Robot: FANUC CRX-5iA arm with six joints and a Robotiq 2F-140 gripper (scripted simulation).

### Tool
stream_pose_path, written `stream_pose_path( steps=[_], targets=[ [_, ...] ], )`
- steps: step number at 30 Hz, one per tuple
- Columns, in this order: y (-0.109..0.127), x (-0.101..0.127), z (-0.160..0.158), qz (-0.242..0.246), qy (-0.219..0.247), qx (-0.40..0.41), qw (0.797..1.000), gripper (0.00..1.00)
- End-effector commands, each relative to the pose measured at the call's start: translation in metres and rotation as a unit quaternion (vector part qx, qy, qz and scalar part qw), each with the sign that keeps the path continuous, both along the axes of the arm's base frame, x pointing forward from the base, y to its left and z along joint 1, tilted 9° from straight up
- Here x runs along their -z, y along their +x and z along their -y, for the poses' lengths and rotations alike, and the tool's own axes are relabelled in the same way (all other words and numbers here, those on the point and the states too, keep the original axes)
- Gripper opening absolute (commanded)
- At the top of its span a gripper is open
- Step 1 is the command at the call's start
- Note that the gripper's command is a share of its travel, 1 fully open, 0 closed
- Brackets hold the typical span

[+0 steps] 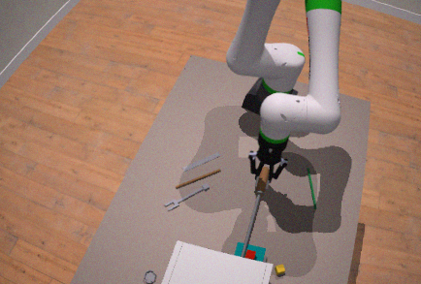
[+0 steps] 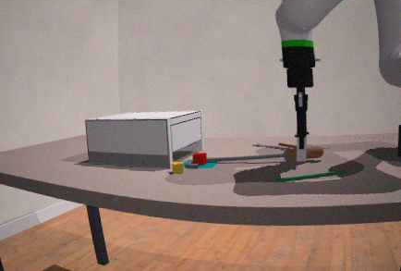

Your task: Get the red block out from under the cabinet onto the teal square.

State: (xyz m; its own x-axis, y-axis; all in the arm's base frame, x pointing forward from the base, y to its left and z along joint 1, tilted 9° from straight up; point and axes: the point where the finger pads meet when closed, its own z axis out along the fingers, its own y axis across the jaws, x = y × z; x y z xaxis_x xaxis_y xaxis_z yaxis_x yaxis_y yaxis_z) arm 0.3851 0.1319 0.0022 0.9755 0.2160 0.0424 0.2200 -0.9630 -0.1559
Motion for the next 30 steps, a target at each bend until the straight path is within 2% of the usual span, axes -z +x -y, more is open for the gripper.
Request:
stream_pose_path(
  steps=[1, 10, 18, 30],
  targets=[
    [0.000, 0.000, 0.000, 0.000, 0.000, 0.000, 1.000, 0.00],
    [0.001, 0.000, 0.000, 0.000, 0.000, 0.000, 1.000, 0.00],
    [0.013, 0.002, 0.011, 0.000, 0.000, 0.000, 1.000, 0.00],
    [0.013, 0.002, 0.011, 0.000, 0.000, 0.000, 1.000, 0.00]
  ],
)
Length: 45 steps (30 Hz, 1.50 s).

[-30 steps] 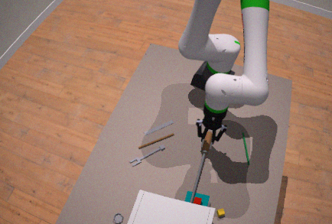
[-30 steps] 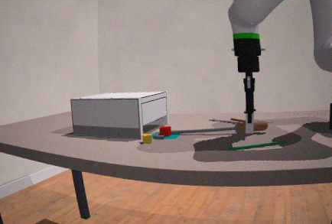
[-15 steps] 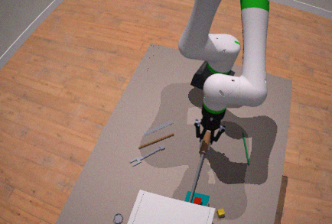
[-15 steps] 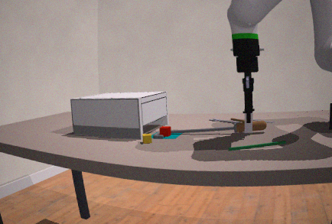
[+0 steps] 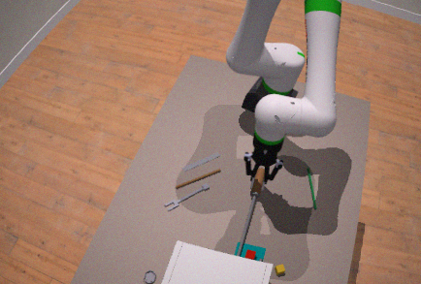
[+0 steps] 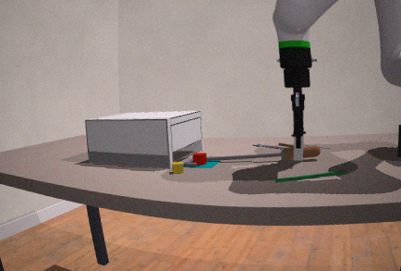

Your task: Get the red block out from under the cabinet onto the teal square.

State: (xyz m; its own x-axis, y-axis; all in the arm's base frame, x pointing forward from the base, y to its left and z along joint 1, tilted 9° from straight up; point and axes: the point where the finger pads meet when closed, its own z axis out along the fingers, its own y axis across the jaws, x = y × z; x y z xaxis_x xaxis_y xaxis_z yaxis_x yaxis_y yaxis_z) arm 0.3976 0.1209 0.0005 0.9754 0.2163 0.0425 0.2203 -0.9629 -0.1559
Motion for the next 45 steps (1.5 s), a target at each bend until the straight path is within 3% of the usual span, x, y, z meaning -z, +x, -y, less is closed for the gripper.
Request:
stream_pose_path(
  steps=[1, 23, 24, 45],
  targets=[
    [0.0002, -0.0002, 0.0000, 0.000, 0.000, 0.000, 1.000, 0.00],
    [0.0002, -0.0002, 0.0000, 0.000, 0.000, 0.000, 1.000, 0.00],
    [0.0002, -0.0002, 0.0000, 0.000, 0.000, 0.000, 1.000, 0.35],
    [0.0002, -0.0002, 0.0000, 0.000, 0.000, 0.000, 1.000, 0.35]
  ],
)
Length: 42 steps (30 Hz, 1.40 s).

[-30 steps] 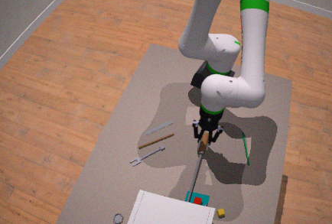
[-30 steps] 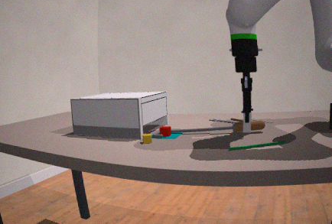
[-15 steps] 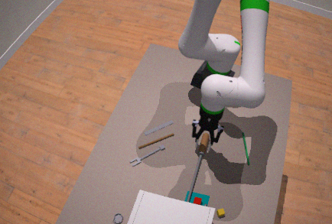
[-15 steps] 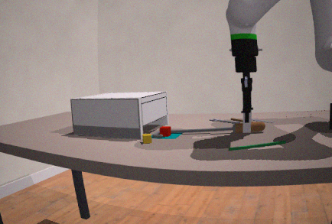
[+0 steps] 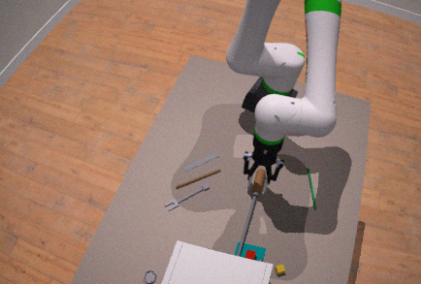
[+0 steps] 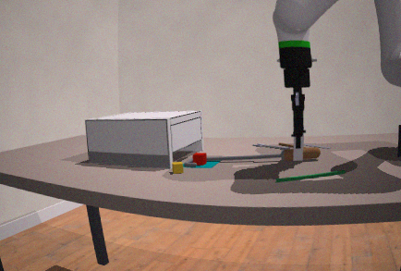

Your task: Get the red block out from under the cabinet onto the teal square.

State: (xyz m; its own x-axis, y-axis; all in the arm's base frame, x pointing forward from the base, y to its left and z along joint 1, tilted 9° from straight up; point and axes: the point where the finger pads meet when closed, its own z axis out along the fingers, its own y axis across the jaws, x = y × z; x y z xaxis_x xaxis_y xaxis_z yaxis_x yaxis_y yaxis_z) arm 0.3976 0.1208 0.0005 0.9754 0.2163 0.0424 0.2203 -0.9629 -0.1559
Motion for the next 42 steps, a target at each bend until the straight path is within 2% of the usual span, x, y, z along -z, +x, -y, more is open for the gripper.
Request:
stream_pose_path(
  steps=[1, 24, 33, 42],
  targets=[
    [0.000, 0.000, 0.000, 0.000, 0.000, 0.000, 1.000, 0.35],
    [0.000, -0.006, 0.001, 0.000, 0.000, 0.000, 1.000, 0.35],
    [0.000, -0.023, 0.004, 0.000, 0.000, 0.000, 1.000, 0.35],
    [0.000, -0.060, 0.010, 0.000, 0.000, 0.000, 1.000, 0.35]
  ],
)
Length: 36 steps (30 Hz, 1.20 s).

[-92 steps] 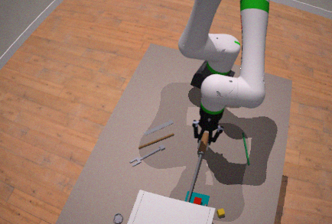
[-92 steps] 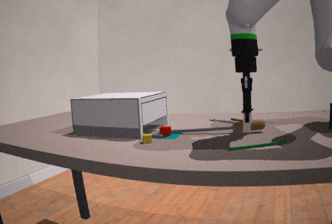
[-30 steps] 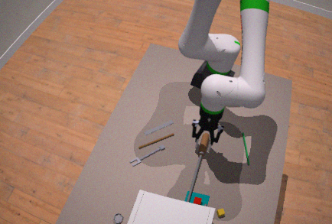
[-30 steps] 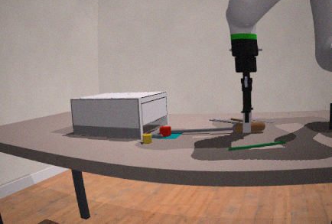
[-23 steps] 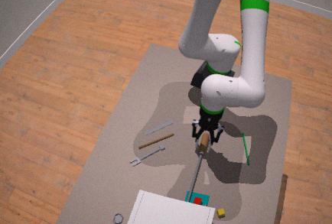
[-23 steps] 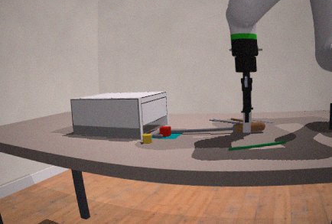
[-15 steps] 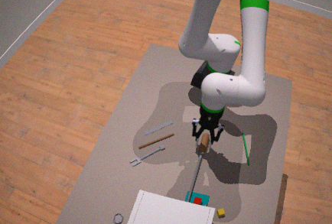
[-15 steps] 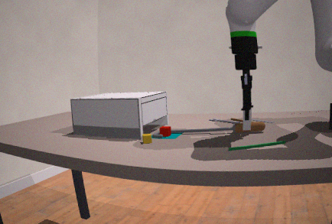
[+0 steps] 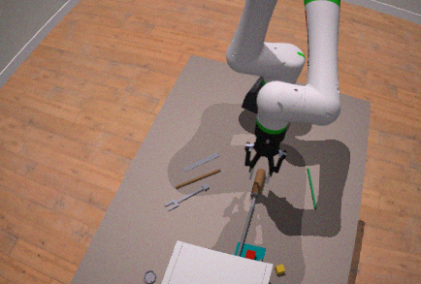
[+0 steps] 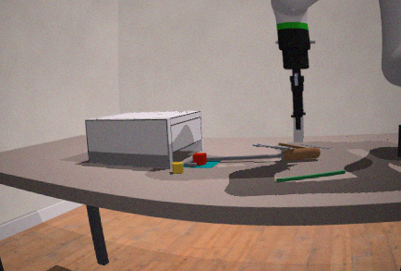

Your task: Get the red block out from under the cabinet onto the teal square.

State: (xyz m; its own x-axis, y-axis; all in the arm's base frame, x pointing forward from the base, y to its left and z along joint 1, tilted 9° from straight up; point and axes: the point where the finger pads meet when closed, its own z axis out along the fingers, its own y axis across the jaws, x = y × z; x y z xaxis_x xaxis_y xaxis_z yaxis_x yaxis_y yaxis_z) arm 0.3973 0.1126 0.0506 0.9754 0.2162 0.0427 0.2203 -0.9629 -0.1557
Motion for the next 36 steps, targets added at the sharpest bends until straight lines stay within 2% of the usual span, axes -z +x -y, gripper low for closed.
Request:
stream_pose_path(
  steps=[1, 6, 8, 22, 36],
  targets=[
    [0.000, -0.015, 0.002, 0.000, 0.000, 0.000, 1.000, 0.35],
    [0.000, -0.040, 0.006, 0.000, 0.000, 0.000, 1.000, 0.35],
    [0.000, -0.040, 0.006, 0.000, 0.000, 0.000, 1.000, 0.35],
    [-0.001, -0.098, 0.016, 0.000, 0.000, 0.000, 1.000, 0.35],
    [-0.001, -0.113, 0.018, 0.000, 0.000, 0.000, 1.000, 0.35]
  ],
)
